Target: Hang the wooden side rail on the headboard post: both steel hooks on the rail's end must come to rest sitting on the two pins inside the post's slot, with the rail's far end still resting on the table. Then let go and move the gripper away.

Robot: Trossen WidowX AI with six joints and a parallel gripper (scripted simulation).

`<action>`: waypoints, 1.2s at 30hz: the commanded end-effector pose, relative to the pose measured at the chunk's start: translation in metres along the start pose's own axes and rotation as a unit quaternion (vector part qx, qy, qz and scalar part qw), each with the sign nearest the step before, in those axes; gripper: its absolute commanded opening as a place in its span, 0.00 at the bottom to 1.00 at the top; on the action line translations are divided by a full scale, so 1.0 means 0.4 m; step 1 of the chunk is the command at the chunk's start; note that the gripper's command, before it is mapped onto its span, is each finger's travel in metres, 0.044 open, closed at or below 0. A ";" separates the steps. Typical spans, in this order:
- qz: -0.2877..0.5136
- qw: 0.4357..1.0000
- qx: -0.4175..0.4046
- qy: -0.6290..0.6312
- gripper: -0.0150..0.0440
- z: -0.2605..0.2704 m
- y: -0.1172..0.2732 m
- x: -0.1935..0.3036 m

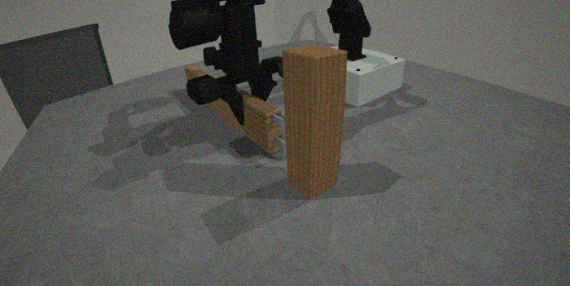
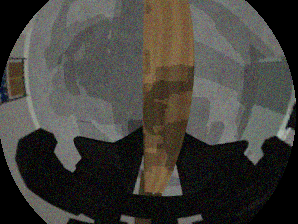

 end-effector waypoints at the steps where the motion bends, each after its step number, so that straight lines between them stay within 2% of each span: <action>1: -0.001 1.000 -0.006 0.003 0.25 0.006 0.013 -0.001; 36: -0.001 1.000 -0.006 0.003 0.25 0.006 0.028 -0.001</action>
Point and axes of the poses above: the point midway between the two fingers, 35 mm back from their tips, its own y axis back along the fingers, its own z axis across the jaws, x = y × z, the point moved 2 cm from there along y, back along the fingers, and after that the axes turned 9 degrees about y, right-handed, at the moved point
